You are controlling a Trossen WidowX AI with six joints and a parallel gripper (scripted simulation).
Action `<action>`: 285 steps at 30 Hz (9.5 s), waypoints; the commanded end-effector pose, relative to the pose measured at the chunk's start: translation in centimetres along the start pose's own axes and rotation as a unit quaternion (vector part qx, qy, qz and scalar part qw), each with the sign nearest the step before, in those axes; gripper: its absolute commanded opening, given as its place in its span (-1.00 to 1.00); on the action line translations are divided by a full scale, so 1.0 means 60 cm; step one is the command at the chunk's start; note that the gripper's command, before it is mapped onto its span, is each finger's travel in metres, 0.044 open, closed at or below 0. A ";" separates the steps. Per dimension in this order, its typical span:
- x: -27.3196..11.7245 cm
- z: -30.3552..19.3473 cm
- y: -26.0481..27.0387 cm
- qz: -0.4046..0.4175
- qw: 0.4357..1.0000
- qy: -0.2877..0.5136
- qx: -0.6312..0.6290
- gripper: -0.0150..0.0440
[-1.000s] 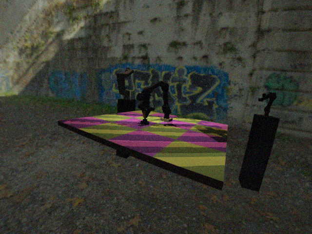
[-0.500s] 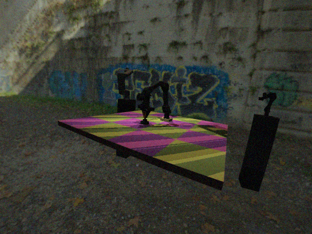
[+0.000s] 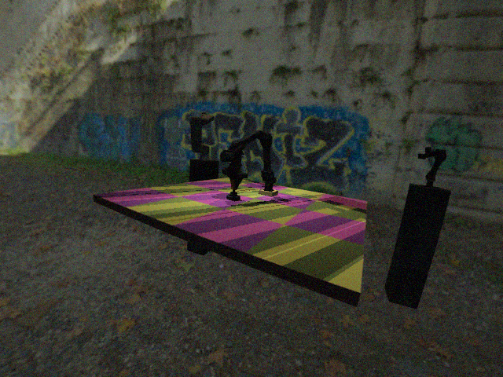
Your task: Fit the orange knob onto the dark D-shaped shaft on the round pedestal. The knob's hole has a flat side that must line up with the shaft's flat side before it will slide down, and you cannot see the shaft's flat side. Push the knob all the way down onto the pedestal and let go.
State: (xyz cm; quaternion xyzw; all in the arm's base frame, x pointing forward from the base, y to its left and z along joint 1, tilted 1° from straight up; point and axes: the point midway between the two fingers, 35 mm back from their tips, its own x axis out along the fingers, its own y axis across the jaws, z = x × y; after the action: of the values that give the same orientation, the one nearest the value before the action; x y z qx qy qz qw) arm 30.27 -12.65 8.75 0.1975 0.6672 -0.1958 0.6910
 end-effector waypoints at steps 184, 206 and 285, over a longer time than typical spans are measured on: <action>-0.004 0.002 0.000 0.002 0.861 -0.002 0.509 -0.49; -0.001 0.002 0.001 0.002 0.858 -0.002 0.513 -0.49; -0.004 -0.001 0.001 0.002 0.730 -0.002 0.684 -0.49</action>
State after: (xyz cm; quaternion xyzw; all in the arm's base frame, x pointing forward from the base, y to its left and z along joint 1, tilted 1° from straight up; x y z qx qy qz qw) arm 30.11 -12.53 8.66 0.6145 0.3563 -0.5972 0.3724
